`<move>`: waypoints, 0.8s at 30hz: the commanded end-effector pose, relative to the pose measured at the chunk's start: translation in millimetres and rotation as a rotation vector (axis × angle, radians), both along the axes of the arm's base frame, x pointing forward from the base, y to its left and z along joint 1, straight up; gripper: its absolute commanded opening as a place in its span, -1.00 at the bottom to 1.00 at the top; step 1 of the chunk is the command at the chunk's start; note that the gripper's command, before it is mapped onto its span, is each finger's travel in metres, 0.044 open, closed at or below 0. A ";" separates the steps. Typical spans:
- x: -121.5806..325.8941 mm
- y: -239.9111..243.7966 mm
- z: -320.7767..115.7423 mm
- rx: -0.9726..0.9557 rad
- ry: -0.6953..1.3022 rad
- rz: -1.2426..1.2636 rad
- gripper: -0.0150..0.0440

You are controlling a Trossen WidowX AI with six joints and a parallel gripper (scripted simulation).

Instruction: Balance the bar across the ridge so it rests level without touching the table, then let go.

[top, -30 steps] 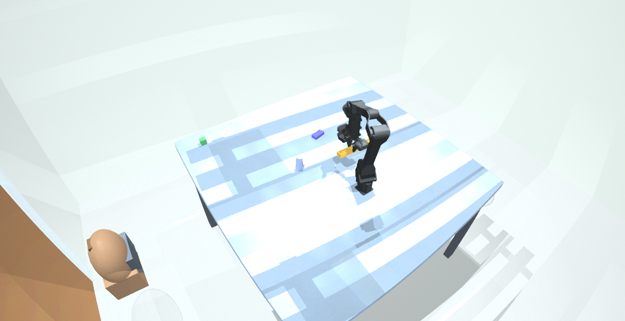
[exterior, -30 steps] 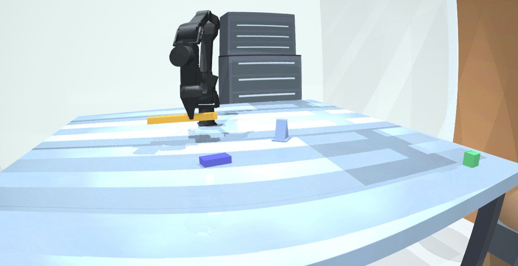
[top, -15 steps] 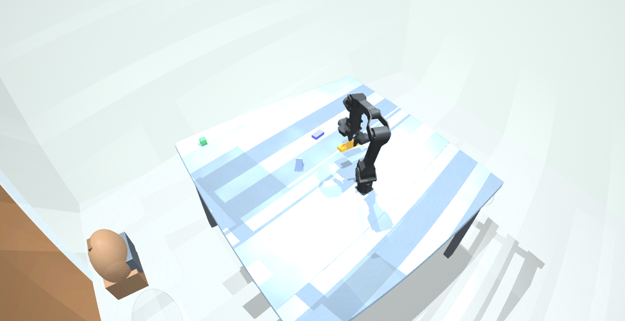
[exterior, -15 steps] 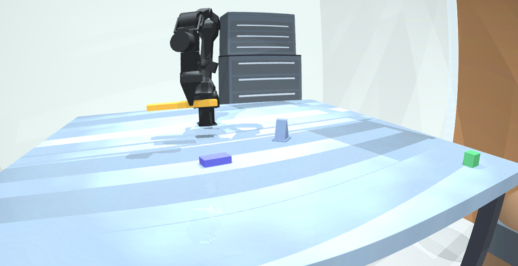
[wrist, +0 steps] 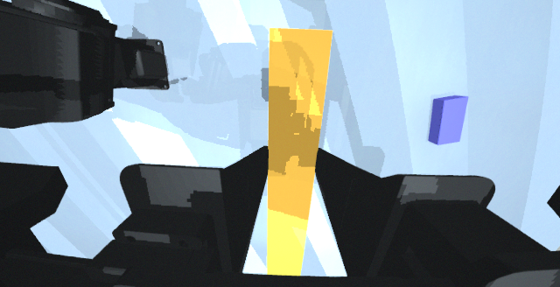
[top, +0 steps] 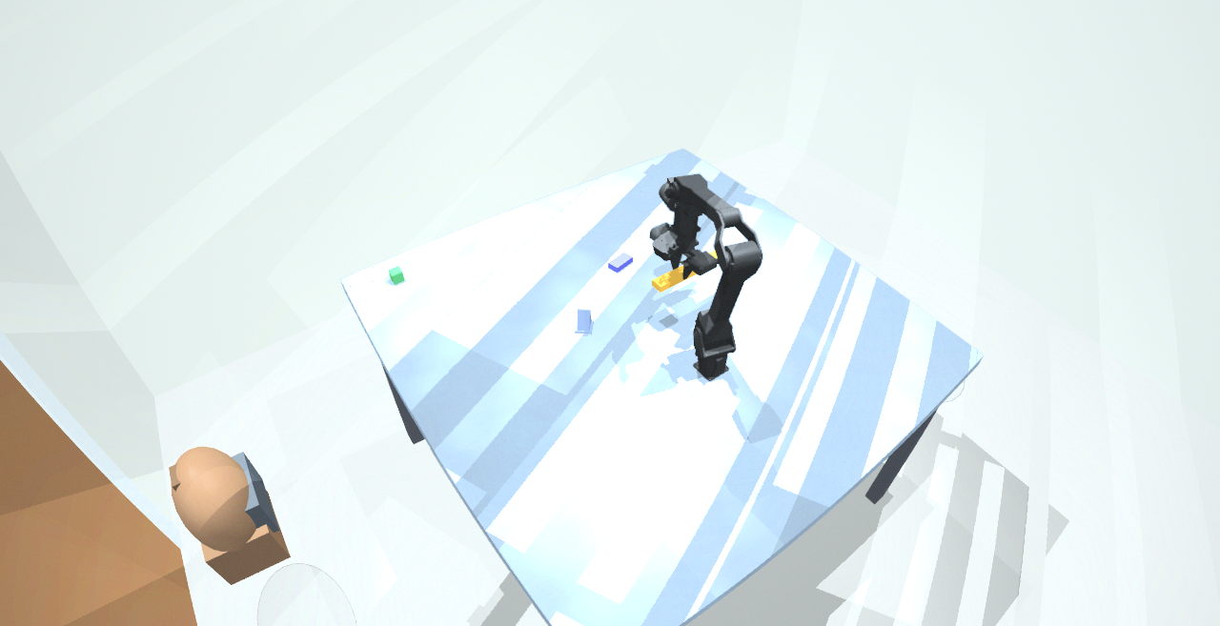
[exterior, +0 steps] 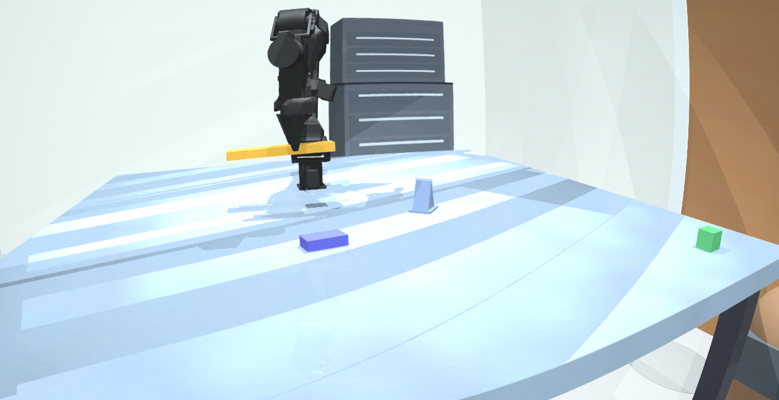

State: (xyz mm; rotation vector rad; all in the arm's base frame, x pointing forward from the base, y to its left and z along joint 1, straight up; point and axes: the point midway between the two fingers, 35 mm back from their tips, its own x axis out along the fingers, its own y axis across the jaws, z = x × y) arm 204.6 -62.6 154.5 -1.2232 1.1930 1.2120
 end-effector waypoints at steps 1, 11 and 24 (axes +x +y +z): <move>8.4 5.4 4.0 -0.007 -0.006 0.035 -0.49; 28.9 26.0 7.5 -0.007 -0.008 0.136 -0.49; 51.8 58.6 10.5 -0.006 -0.010 0.267 -0.49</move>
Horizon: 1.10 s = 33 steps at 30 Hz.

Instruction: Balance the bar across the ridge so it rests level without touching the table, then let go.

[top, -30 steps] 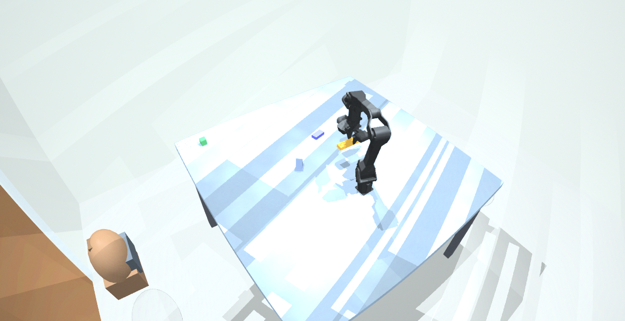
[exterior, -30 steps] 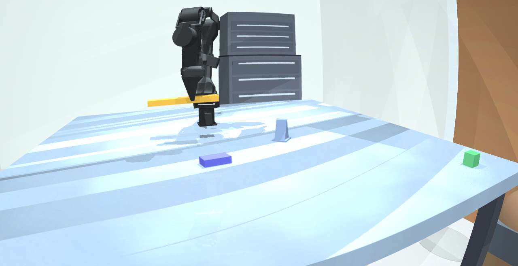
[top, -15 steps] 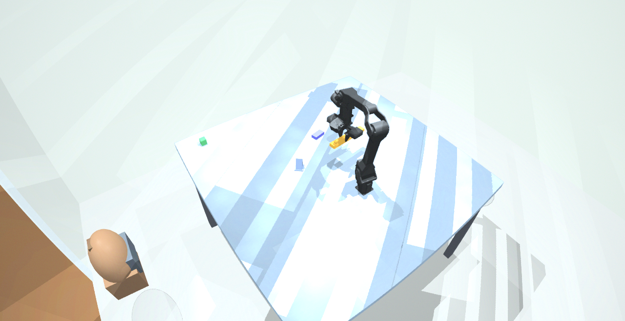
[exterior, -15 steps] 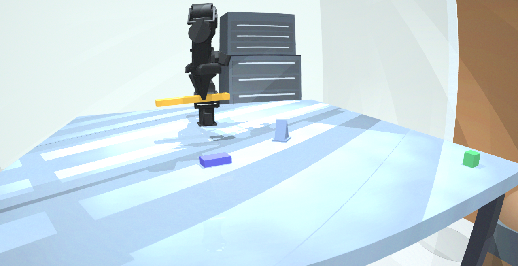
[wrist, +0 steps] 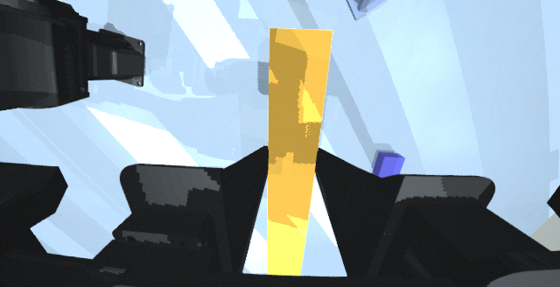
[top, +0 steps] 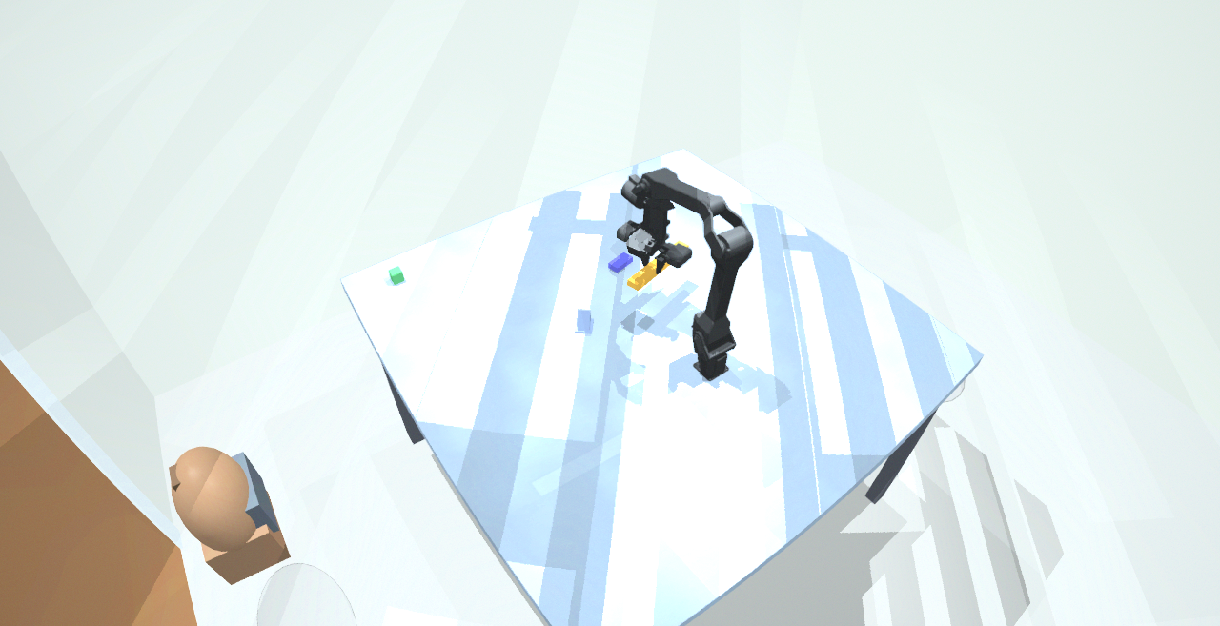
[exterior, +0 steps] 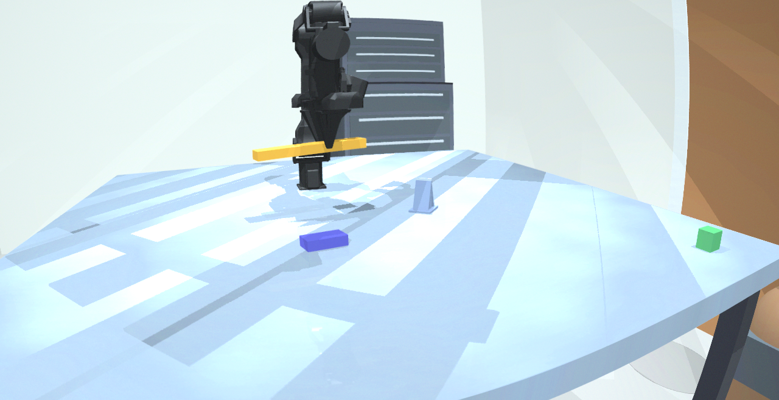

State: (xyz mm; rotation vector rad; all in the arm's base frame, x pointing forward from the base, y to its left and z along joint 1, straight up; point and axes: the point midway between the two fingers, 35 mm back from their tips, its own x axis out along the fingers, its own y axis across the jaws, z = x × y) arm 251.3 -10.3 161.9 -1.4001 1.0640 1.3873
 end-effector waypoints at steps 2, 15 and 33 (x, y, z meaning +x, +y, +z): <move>8.1 11.8 3.3 -0.005 -0.008 0.043 -0.49; 24.5 51.7 4.3 -0.004 -0.010 0.176 -0.49; 34.1 114.2 3.0 -0.003 -0.012 0.360 -0.49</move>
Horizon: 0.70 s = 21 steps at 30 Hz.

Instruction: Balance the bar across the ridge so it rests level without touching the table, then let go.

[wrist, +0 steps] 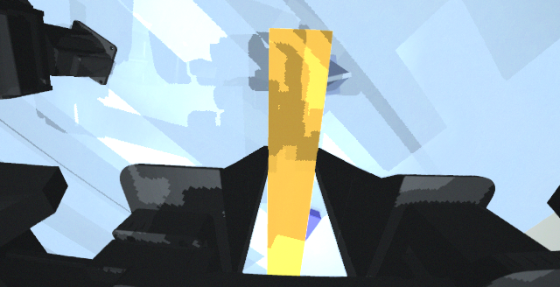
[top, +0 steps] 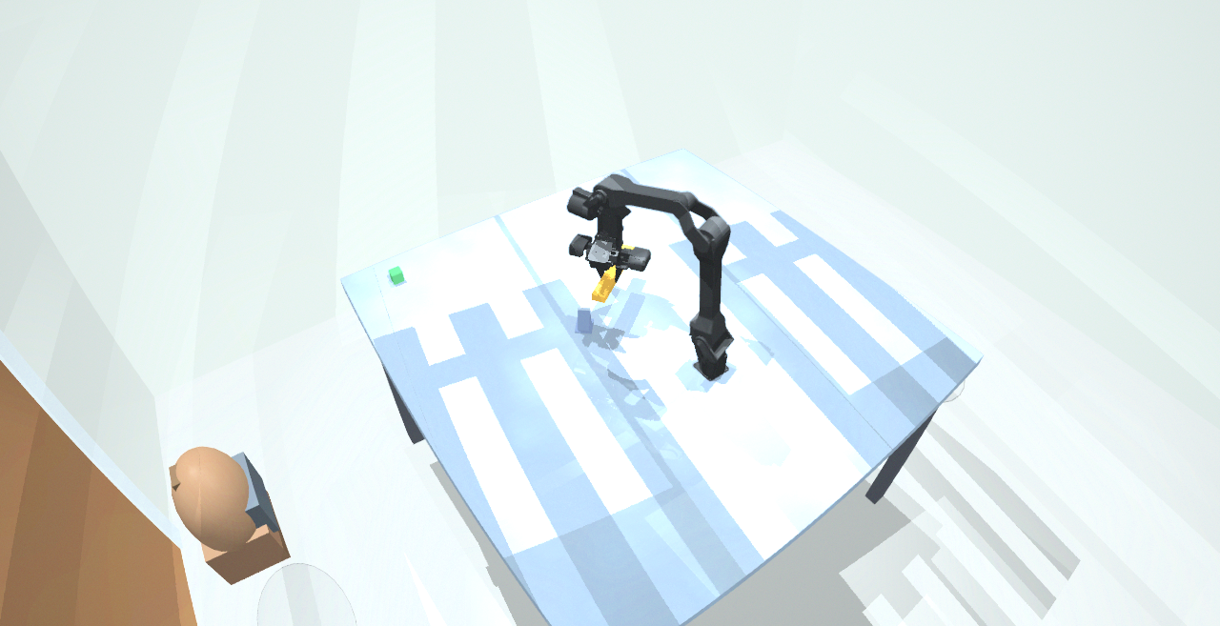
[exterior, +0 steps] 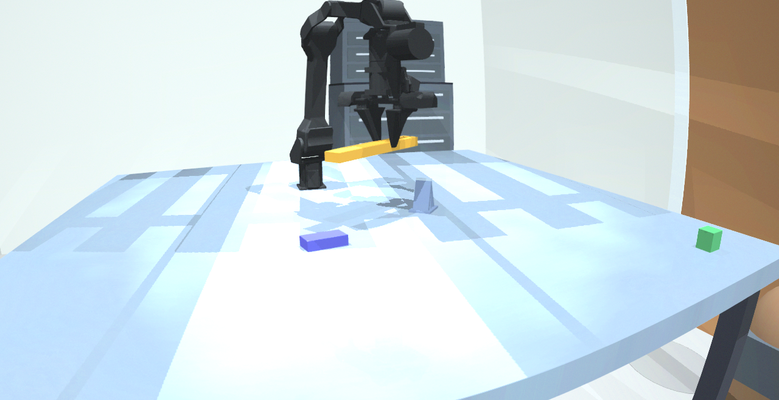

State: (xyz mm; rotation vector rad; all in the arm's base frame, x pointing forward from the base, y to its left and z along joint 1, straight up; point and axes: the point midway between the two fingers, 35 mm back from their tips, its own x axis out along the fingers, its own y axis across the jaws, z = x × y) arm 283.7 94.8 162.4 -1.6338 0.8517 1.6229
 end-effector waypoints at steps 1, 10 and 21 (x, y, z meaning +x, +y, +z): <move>1.8 12.7 2.4 -0.002 -0.011 0.034 -0.49; -0.9 45.6 0.7 -0.001 -0.012 0.126 -0.49; -11.8 84.7 -2.0 0.001 -0.012 0.239 -0.49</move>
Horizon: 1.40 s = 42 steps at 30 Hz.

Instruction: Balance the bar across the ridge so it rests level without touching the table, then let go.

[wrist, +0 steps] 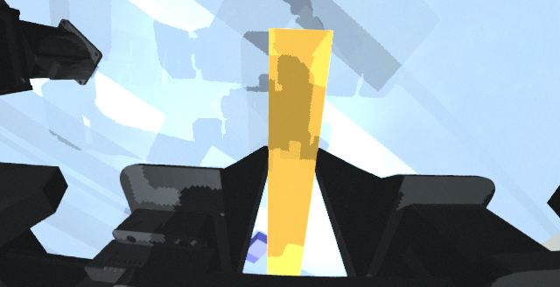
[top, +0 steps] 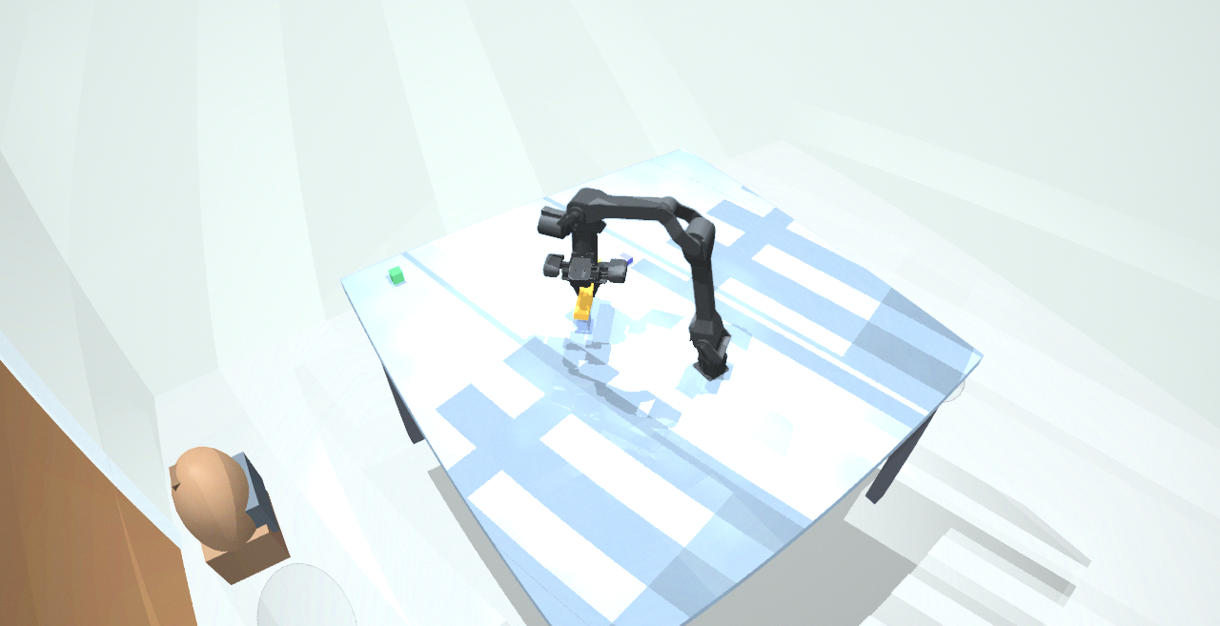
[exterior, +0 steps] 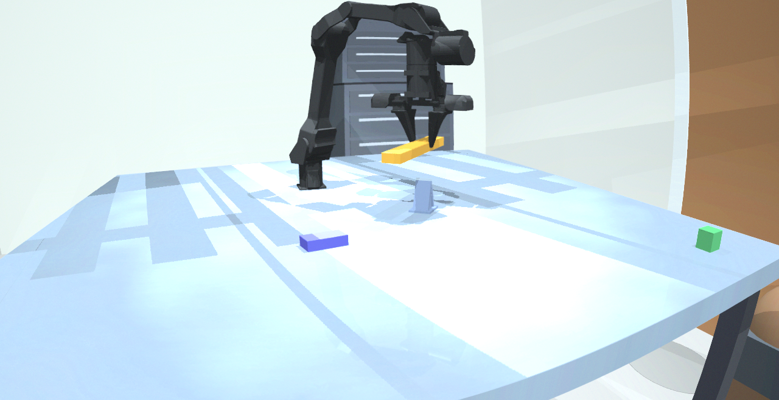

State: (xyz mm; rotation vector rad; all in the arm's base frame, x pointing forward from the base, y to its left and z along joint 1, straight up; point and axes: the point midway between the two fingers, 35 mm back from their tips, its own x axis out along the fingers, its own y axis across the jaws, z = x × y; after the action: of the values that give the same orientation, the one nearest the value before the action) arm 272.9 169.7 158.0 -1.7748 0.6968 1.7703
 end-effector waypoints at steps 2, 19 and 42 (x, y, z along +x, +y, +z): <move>-4.2 15.1 1.9 0.004 -0.015 0.042 -0.49; -4.5 18.3 -19.4 0.004 -0.015 0.047 -0.49; -5.4 16.3 -41.8 0.004 -0.015 0.048 -0.49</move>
State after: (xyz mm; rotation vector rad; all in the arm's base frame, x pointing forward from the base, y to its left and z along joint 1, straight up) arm 266.8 186.4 116.0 -1.8101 0.6511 1.7916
